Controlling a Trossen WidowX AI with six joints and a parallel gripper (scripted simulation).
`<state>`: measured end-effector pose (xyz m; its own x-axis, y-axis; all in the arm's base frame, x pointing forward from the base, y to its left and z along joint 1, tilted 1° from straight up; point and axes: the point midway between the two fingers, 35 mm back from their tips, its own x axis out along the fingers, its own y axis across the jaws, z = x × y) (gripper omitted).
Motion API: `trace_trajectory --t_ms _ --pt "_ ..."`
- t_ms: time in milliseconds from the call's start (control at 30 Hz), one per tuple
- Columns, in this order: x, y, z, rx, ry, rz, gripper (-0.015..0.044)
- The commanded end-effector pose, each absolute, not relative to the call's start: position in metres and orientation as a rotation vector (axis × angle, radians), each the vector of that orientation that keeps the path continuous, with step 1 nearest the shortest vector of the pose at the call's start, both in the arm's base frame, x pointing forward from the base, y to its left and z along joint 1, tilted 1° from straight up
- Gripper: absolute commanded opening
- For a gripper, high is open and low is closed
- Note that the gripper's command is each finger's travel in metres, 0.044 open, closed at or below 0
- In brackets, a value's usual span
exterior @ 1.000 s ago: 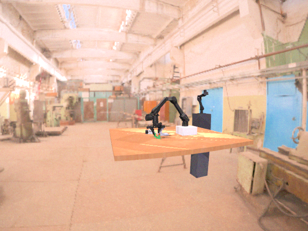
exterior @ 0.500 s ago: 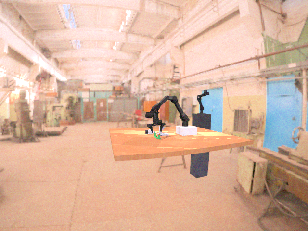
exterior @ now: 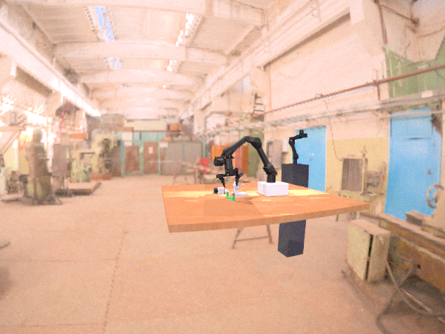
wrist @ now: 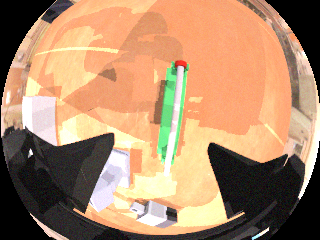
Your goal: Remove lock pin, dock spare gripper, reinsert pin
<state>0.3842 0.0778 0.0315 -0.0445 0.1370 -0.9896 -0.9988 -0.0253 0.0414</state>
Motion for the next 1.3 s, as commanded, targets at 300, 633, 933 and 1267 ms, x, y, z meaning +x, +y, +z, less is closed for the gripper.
trace_trajectory --t_ms 300,633,933,1267 --pt "0.382 0.078 0.064 -1.098 1.136 1.326 0.044" --pt "0.383 0.078 0.099 -1.097 1.137 1.327 0.044" --pt "0.39 0.04 0.104 -0.877 1.297 1.07 0.044" --pt "0.403 -0.087 0.09 -0.011 1.559 0.038 0.044"
